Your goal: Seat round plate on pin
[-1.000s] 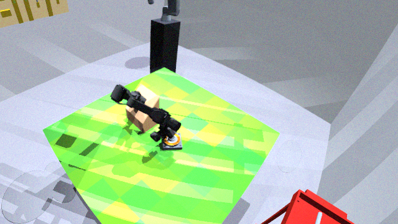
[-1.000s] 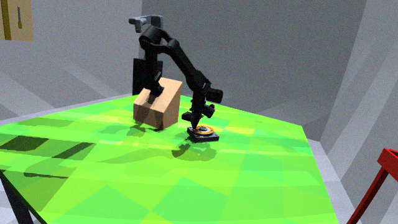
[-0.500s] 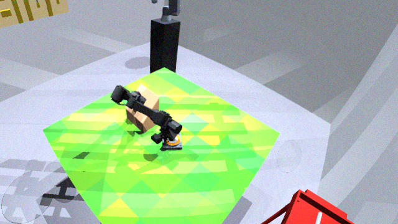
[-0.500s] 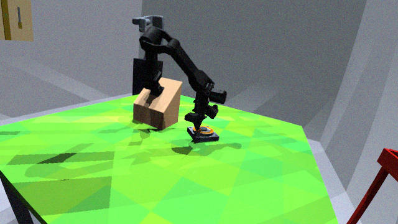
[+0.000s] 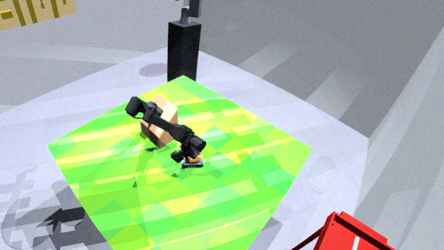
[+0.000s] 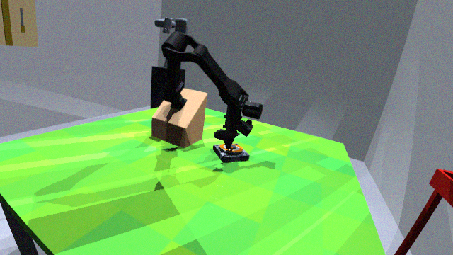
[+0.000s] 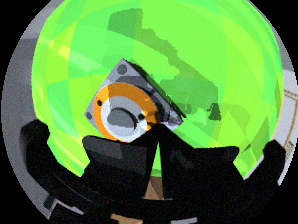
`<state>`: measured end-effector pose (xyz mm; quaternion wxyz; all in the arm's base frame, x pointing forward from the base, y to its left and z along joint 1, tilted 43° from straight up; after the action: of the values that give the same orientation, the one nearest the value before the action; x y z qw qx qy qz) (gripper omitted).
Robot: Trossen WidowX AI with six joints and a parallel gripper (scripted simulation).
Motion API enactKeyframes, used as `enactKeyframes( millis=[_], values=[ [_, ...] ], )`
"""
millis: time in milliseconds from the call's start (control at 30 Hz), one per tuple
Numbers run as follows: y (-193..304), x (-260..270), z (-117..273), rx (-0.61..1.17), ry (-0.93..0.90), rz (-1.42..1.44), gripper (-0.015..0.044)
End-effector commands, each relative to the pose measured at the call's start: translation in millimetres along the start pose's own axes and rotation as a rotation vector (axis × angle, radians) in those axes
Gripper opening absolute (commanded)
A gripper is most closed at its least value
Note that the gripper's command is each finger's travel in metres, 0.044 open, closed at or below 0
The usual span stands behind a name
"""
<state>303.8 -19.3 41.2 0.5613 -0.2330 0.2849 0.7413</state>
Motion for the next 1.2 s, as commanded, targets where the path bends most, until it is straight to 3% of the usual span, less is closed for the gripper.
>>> enactKeyframes(
  millis=[0,900,1167],
  values=[
    [-5.4,-1.0,0.5,-0.001,0.003,0.000,0.0000],
    [-22.7,1.4,0.9,-0.002,0.003,-0.001,0.0000],
    [-20.0,2.6,39.6,-0.003,0.000,-0.001,0.0000]
  ],
)
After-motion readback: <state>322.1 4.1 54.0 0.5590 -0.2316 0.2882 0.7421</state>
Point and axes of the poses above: the point midway between the two fingers, 35 mm back from their tips, its own z axis back along the fingers, its own x axis across the jaws, y = z × x, the point moved 10 cm from there along z, back along the fingers, and after that the axes turned 14 degrees about z, right-handed, at the moved point
